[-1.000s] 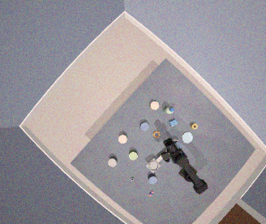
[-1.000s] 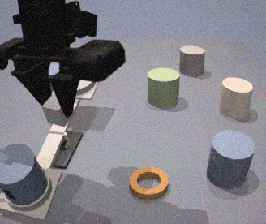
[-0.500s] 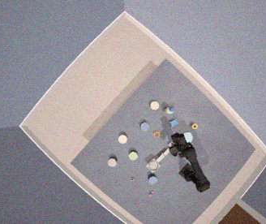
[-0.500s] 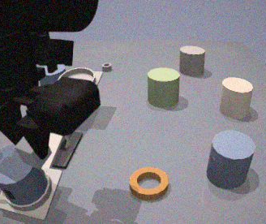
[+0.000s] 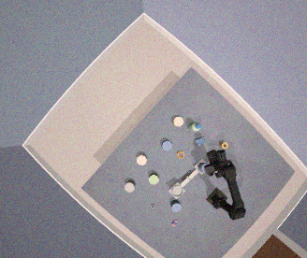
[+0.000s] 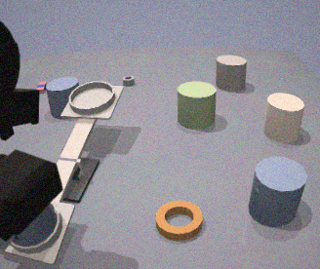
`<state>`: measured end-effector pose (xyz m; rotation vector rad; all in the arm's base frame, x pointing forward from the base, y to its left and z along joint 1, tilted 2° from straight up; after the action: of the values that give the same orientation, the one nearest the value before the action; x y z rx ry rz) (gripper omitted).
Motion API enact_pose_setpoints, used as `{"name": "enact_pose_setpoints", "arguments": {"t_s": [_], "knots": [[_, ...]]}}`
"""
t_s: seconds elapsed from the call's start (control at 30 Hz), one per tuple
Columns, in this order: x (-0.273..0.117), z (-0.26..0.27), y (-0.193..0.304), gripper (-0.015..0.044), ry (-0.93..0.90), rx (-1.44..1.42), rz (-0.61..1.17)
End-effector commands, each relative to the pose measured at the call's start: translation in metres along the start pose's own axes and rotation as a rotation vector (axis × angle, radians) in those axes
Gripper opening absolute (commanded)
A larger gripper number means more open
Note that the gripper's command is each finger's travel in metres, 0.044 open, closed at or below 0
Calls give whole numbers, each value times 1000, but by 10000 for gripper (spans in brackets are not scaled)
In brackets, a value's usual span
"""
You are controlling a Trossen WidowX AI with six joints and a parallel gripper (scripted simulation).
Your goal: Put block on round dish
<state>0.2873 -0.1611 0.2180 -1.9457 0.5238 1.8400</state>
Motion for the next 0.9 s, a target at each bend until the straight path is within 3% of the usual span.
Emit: {"name": "enact_pose_setpoints", "arguments": {"t_s": [0.0,0.43,0.87], "knots": [[4,1,21,0,0,0,-1],[19,9,76,0,-8,-29,6],[55,10,79,0,-9,-31,6]]}}
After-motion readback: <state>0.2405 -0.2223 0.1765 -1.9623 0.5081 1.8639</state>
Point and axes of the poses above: the point midway between the two fingers, 35 mm back from their tips, its own x axis out along the fingers, its own z axis across the jaws, y = z × x, the point moved 9 cm from there along -x, back along the fingers, and after that the axes turned 15 degrees about x, right-handed, at the moved point
